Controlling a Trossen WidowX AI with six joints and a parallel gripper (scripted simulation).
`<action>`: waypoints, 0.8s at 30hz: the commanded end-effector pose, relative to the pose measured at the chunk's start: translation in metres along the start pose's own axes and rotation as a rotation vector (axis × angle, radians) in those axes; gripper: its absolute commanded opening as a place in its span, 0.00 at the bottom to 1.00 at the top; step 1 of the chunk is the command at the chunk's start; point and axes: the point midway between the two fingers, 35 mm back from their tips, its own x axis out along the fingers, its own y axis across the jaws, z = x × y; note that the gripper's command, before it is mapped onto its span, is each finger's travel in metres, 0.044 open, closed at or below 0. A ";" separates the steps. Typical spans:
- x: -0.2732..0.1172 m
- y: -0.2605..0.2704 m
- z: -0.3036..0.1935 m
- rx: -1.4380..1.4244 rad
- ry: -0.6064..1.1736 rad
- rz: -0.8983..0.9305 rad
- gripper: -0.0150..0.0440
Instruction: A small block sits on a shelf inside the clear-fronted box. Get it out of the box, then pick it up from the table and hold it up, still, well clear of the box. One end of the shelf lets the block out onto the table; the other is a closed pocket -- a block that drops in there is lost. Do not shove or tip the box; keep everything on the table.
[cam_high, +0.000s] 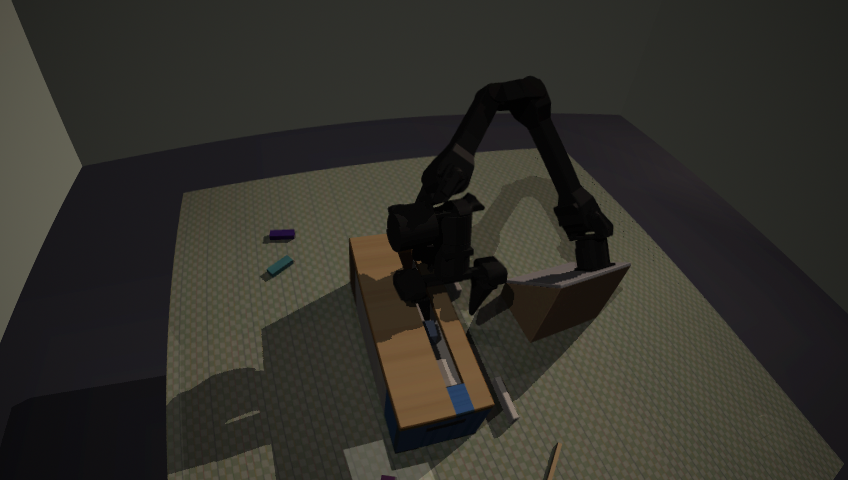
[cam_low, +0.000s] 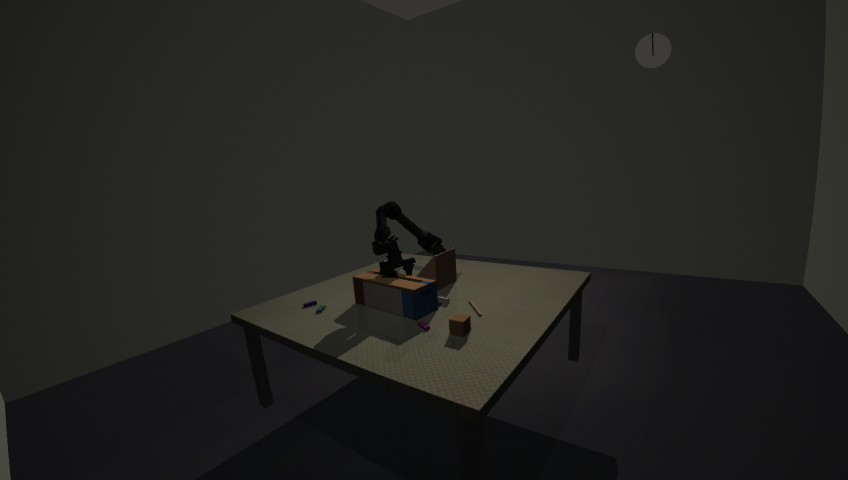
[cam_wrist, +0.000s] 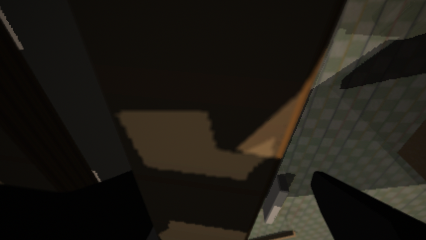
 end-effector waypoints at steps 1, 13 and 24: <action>0.004 0.000 -0.011 0.004 0.003 0.001 0.93; 0.013 0.000 -0.036 0.004 0.004 0.002 0.93; 0.021 0.000 -0.058 0.004 0.005 0.002 0.93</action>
